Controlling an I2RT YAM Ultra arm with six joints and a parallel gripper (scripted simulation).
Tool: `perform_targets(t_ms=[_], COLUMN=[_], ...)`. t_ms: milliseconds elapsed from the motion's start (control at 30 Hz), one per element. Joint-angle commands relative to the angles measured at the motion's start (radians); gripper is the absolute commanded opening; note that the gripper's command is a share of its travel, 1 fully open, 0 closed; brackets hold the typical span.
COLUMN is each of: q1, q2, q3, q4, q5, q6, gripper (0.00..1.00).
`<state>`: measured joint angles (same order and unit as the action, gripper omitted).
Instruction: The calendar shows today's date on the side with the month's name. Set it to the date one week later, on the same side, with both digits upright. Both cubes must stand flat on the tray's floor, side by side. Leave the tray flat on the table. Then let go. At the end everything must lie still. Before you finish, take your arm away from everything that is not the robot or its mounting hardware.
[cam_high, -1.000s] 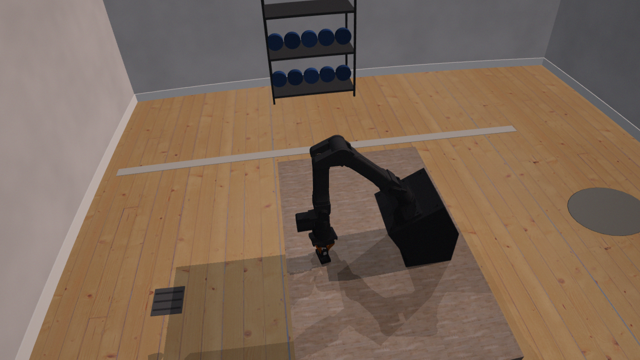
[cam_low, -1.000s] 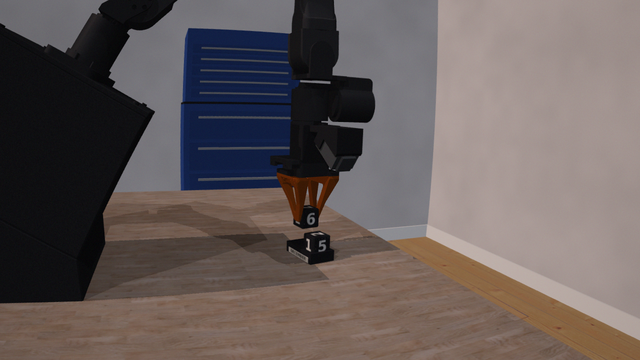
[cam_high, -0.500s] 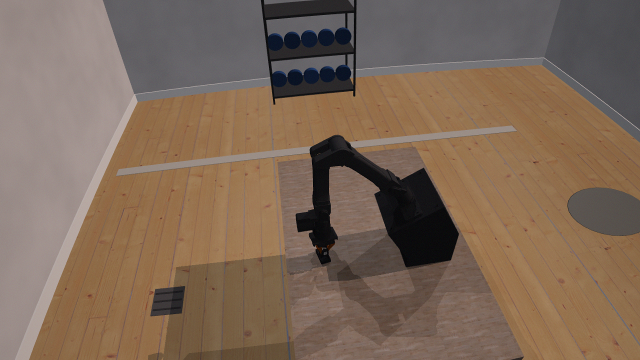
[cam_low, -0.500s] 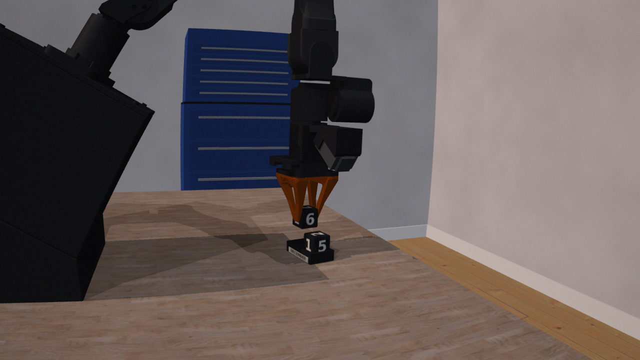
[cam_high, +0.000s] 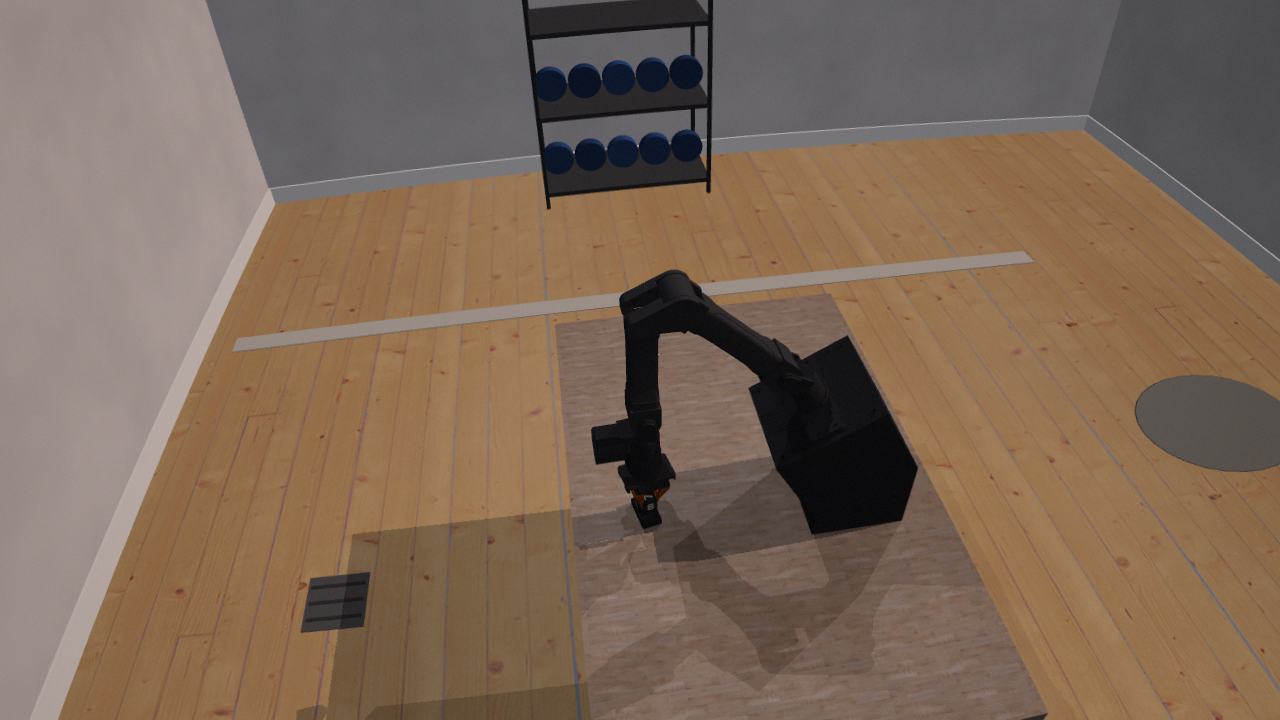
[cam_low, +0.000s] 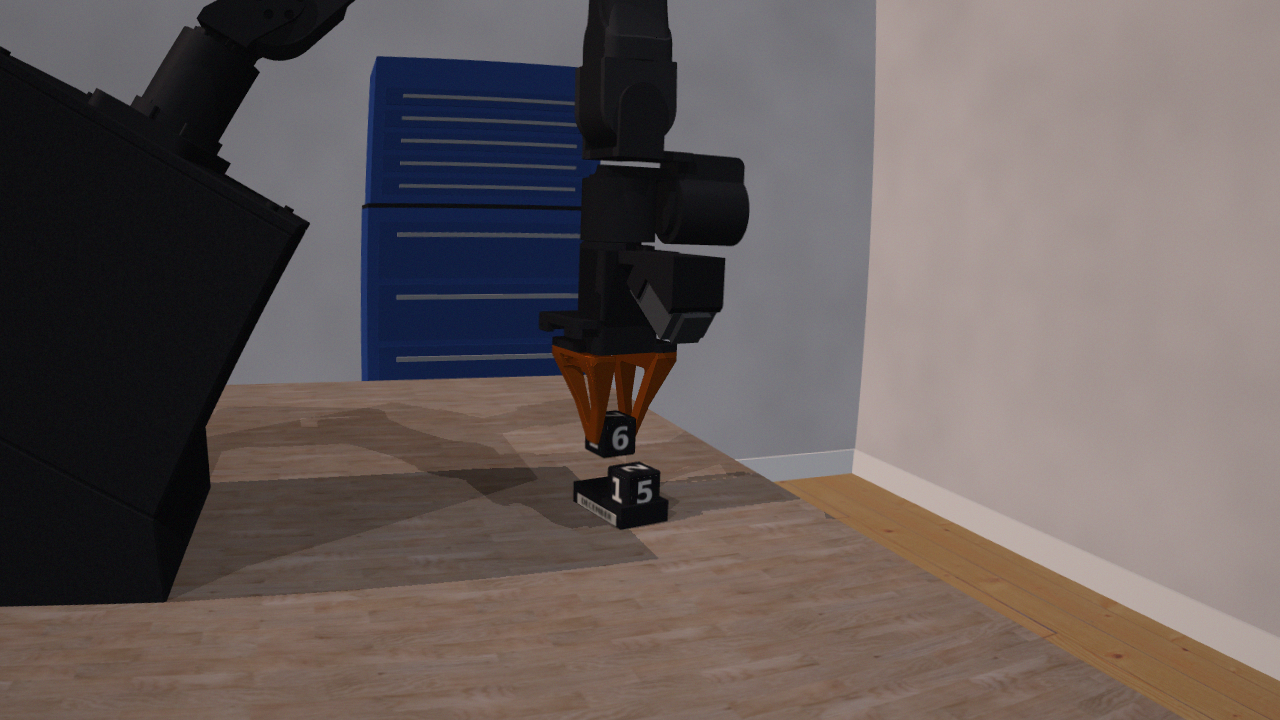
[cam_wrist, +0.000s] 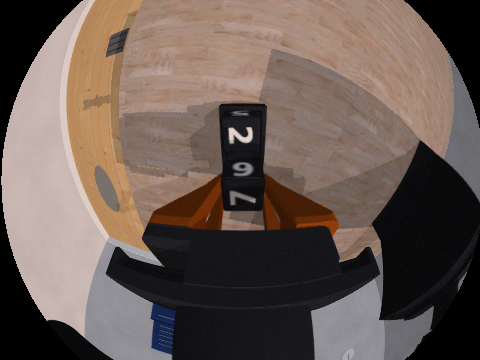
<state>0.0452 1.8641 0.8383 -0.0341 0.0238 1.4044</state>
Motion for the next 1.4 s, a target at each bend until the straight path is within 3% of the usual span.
perform_targets(t_ms=[0, 1367], q1=[0.0, -0.002], q2=[-0.007, 0.082], q3=[0.001, 0.026], q4=[0.002, 0.065], q5=[0.001, 0.0], q6=[-0.001, -0.002], gripper=[0.26, 0.26])
